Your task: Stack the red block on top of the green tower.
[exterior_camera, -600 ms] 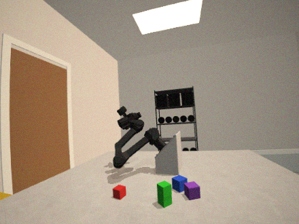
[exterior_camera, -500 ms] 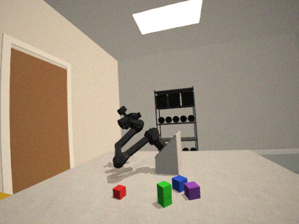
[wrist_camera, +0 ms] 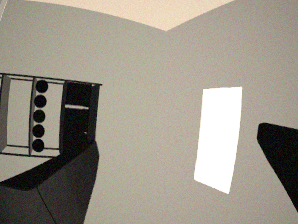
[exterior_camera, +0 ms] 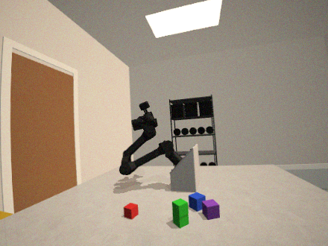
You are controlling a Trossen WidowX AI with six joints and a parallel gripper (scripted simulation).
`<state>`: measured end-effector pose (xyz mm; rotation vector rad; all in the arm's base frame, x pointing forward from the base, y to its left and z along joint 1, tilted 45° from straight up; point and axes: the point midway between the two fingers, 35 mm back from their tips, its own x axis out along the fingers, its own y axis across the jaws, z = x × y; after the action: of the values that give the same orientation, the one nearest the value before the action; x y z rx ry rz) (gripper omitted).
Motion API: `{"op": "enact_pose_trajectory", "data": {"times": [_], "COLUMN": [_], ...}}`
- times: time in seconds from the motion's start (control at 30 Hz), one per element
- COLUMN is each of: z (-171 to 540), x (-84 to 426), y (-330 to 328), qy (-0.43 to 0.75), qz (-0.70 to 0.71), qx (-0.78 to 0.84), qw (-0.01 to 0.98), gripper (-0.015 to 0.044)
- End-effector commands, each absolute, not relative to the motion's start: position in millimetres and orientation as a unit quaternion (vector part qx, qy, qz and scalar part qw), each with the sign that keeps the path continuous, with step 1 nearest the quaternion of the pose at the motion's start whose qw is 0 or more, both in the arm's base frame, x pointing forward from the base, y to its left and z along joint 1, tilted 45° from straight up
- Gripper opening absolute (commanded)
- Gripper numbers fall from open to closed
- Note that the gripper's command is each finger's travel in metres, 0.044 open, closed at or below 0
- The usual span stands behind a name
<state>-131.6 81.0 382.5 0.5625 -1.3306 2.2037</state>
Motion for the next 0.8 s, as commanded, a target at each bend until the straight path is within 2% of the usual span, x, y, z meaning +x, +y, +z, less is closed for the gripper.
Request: {"op": "enact_pose_trajectory", "data": {"times": [0.0,0.43,0.77], "z": [385.4,361.0,313.7], "x": [-118.4,-23.2,86.1], "y": [127.8,251.6,291.2], "qy": [-0.428,-0.215,-0.049], "qz": [0.823,0.774,0.65], "qx": [0.169,0.064,0.0], "qw": [0.334,0.592,0.758], "gripper": [0.044,0.044,0.044]}}
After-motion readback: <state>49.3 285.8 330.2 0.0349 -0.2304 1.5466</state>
